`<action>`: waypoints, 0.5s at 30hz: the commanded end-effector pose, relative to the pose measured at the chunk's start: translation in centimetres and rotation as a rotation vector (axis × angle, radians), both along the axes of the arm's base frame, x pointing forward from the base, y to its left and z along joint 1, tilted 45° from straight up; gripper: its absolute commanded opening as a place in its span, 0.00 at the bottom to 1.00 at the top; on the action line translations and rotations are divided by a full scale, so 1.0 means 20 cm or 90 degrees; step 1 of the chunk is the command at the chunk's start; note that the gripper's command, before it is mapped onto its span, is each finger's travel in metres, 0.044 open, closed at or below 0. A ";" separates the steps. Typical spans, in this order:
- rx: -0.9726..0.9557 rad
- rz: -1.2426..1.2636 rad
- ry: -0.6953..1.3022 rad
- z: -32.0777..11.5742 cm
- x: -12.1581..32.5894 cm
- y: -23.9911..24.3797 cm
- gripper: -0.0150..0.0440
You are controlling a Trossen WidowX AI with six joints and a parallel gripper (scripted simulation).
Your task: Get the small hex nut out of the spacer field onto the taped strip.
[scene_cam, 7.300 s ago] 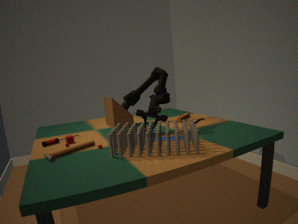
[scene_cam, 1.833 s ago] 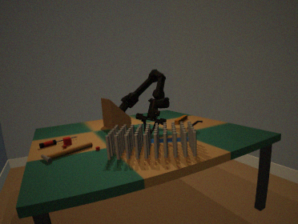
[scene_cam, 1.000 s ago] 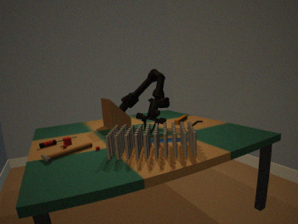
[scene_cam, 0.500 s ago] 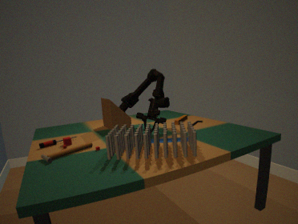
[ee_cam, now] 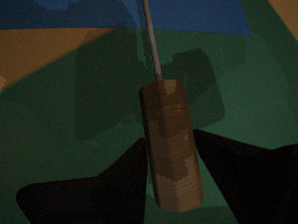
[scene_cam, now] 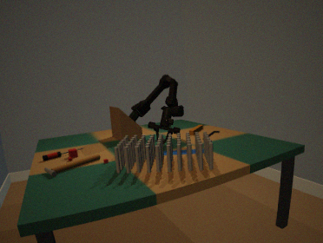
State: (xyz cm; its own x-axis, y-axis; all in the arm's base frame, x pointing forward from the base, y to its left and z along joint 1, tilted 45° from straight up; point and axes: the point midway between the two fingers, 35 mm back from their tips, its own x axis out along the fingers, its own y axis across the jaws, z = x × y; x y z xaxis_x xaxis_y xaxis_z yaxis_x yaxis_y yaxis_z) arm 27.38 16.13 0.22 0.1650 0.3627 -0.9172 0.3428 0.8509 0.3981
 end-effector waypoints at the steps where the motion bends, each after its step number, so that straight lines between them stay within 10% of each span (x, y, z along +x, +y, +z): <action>1: -0.004 -0.004 0.001 0.00 -0.01 0.00 0.25; 15: -0.004 -0.004 0.002 0.02 -0.06 0.01 0.25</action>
State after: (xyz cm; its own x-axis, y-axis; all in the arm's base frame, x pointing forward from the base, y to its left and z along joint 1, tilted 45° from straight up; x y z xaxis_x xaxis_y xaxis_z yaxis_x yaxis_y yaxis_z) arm 26.48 16.33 0.57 0.1646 0.3628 -0.9172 0.3431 0.8508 0.3981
